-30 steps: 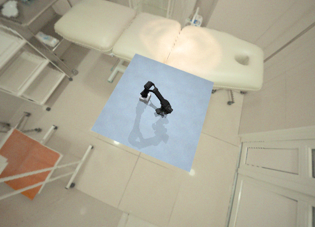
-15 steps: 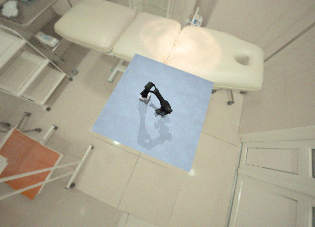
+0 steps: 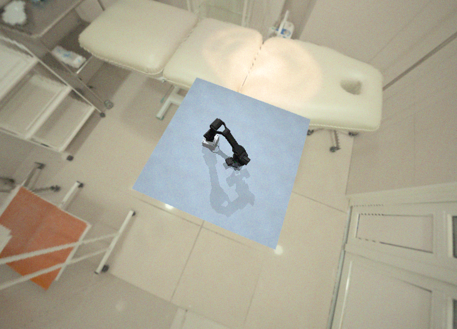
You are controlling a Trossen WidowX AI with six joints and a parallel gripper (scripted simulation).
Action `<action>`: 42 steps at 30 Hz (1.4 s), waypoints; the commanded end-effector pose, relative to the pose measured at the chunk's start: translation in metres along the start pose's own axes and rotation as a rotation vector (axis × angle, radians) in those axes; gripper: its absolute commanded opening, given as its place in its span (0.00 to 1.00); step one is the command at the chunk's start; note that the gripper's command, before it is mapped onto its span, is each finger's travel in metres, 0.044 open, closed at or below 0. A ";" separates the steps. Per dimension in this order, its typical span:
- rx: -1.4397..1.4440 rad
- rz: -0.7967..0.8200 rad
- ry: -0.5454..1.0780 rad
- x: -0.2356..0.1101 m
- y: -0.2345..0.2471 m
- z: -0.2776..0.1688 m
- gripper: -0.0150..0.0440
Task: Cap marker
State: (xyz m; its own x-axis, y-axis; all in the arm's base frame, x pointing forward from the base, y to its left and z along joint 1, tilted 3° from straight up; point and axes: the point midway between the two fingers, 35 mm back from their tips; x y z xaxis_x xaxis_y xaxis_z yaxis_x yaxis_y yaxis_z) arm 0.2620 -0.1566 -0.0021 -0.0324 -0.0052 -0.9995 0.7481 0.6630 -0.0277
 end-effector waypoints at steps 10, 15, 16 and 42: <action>0.000 0.000 0.000 -0.012 0.000 0.001 1.00; 0.000 0.000 0.000 -0.075 0.000 0.000 1.00; 0.000 0.000 0.000 -0.075 0.000 0.000 1.00; -0.710 -0.002 -0.001 -0.065 0.004 -0.002 0.25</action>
State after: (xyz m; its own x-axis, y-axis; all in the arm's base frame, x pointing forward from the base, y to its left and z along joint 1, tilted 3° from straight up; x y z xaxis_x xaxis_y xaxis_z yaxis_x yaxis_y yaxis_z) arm 0.2657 -0.1528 0.0636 -0.0326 -0.0061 -0.9995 0.1496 0.9887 -0.0109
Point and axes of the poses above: the point midway between the two fingers, 35 mm back from their tips, its own x axis out along the fingers, its own y axis across the jaws, z = x × y, and after that the axes turned 4 degrees about -x, right-handed
